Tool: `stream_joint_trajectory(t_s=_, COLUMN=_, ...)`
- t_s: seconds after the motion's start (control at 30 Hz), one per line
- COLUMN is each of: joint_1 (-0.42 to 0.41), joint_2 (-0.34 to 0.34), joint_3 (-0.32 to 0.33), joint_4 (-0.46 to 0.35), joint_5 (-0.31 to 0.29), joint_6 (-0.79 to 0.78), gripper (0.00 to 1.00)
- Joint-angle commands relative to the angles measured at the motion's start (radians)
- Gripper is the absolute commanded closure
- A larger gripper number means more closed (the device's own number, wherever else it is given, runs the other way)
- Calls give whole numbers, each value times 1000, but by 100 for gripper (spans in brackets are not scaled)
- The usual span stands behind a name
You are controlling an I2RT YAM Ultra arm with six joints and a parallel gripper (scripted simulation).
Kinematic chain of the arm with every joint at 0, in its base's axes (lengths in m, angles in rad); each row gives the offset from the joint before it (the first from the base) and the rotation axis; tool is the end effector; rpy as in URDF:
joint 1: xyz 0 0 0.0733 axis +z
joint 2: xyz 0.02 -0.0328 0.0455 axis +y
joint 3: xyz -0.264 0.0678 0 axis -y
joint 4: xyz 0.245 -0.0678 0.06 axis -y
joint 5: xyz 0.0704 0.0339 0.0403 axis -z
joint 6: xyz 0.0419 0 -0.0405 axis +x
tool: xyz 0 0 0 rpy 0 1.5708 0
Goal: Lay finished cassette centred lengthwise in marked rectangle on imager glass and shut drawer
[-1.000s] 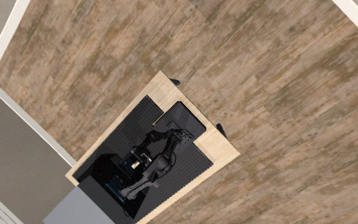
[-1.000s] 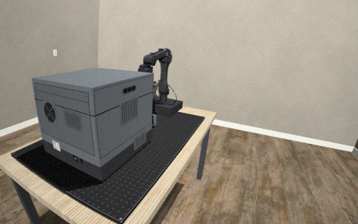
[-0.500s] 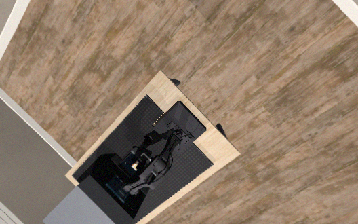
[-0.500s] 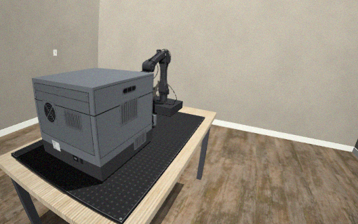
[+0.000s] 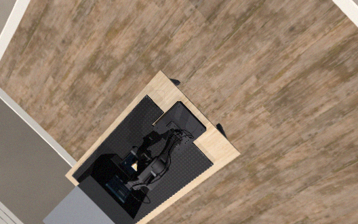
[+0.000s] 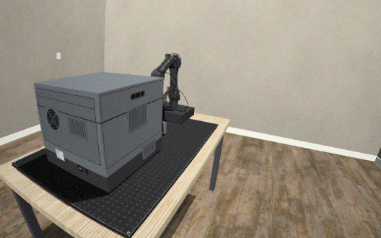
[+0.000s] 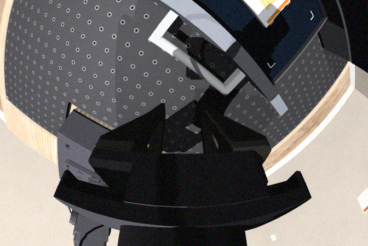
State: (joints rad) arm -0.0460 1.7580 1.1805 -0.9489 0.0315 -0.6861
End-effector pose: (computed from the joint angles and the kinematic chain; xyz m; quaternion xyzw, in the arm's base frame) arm 0.3116 -0.0146 0.1825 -0.3142 0.9490 -0.0226 0.0151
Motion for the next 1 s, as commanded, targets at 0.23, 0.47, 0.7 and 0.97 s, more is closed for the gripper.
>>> stream_joint_trajectory(t_s=0.23, joint_1=-11, joint_2=-75, joint_3=-71, joint_4=118, joint_5=-9, joint_6=-351, gripper=65)
stream_joint_trajectory(t_s=0.47, joint_1=-18, joint_2=-109, joint_3=-117, joint_4=171, joint_5=-21, joint_6=-584, gripper=65)
stream_joint_trajectory(t_s=0.7, joint_1=-32, joint_2=-140, joint_3=-159, joint_4=220, joint_5=-47, joint_6=-825, gripper=65)
stream_joint_trajectory(t_s=0.97, joint_1=-47, joint_2=-149, joint_3=-174, joint_4=240, joint_5=-75, joint_6=-936, gripper=65)
